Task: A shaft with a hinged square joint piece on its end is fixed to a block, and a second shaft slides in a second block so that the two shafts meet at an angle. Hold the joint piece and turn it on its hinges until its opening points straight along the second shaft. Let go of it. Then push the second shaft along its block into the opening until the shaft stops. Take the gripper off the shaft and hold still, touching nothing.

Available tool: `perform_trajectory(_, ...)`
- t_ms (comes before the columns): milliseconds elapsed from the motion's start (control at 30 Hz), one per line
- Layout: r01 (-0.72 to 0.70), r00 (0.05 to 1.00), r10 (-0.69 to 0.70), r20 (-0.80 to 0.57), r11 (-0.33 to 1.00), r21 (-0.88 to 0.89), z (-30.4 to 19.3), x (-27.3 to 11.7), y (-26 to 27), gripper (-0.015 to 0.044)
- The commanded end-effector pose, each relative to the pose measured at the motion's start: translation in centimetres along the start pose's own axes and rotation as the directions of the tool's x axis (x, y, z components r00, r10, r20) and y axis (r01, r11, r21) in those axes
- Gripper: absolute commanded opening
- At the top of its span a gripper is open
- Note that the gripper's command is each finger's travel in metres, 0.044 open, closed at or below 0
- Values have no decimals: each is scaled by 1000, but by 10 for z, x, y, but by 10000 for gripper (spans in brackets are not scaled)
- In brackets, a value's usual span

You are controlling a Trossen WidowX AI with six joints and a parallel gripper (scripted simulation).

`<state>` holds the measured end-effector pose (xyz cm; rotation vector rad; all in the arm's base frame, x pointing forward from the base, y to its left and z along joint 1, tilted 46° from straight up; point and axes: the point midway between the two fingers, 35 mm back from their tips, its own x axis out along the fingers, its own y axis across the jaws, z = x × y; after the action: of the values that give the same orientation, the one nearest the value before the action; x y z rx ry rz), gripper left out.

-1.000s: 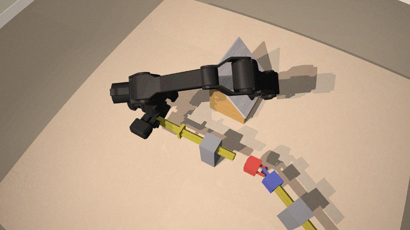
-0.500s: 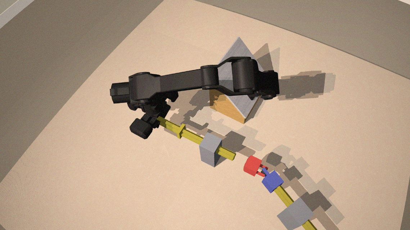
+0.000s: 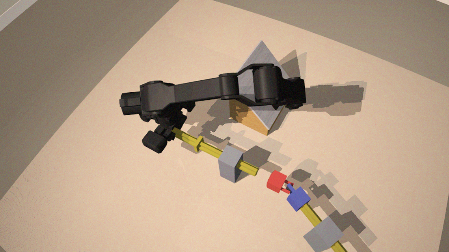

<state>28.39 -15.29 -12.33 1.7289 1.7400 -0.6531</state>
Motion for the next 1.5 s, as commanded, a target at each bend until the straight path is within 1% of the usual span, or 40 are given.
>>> perform_trajectory(0, -4, 1000, 4, -1, 1000, 1, 0, 0, 0, 40)
perform_trajectory(100, -4, 1000, 4, -1, 1000, 1, 0, 0, 0, 20)
perform_trajectory(133, -4, 1000, 4, -1, 1000, 1, 0, 0, 0, 0)
perform_trajectory(400, 3, 1000, -3, -2, 1000, 1, -5, 0, 0, 0)
perform_trajectory(1467, 20, 1000, -20, -7, 1000, 3, -56, 1, 1, 0)
